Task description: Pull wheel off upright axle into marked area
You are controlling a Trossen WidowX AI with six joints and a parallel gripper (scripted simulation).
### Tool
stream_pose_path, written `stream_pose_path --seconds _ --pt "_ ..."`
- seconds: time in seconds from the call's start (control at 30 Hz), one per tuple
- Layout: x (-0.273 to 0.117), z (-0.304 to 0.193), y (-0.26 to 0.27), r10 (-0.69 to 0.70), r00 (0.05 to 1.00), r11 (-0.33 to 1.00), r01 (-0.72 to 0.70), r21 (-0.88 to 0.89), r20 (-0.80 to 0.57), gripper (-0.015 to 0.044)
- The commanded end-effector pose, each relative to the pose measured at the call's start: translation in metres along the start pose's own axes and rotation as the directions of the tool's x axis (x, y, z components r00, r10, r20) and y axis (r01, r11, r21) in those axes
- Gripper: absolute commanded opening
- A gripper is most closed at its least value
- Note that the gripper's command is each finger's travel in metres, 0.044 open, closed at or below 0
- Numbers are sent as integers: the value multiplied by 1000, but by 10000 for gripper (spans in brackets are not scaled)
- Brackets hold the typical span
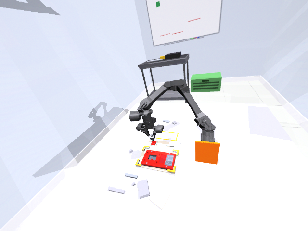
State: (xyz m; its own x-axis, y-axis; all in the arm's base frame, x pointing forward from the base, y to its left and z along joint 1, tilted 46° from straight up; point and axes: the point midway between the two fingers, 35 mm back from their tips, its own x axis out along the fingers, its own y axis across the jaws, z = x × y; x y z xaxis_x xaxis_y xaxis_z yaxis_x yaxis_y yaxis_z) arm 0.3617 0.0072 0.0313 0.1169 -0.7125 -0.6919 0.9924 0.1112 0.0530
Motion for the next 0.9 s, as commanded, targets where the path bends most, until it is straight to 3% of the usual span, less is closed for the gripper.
stream_pose_path --seconds 0.0,0.47,0.87 --pt "-2 0 0 -1 1000 1000 1 6 -2 0" --pt "-29 0 -1 0 1000 1000 0 -3 0 0" --pt "-34 48 -22 -1 1000 1000 1 -1 -2 0"
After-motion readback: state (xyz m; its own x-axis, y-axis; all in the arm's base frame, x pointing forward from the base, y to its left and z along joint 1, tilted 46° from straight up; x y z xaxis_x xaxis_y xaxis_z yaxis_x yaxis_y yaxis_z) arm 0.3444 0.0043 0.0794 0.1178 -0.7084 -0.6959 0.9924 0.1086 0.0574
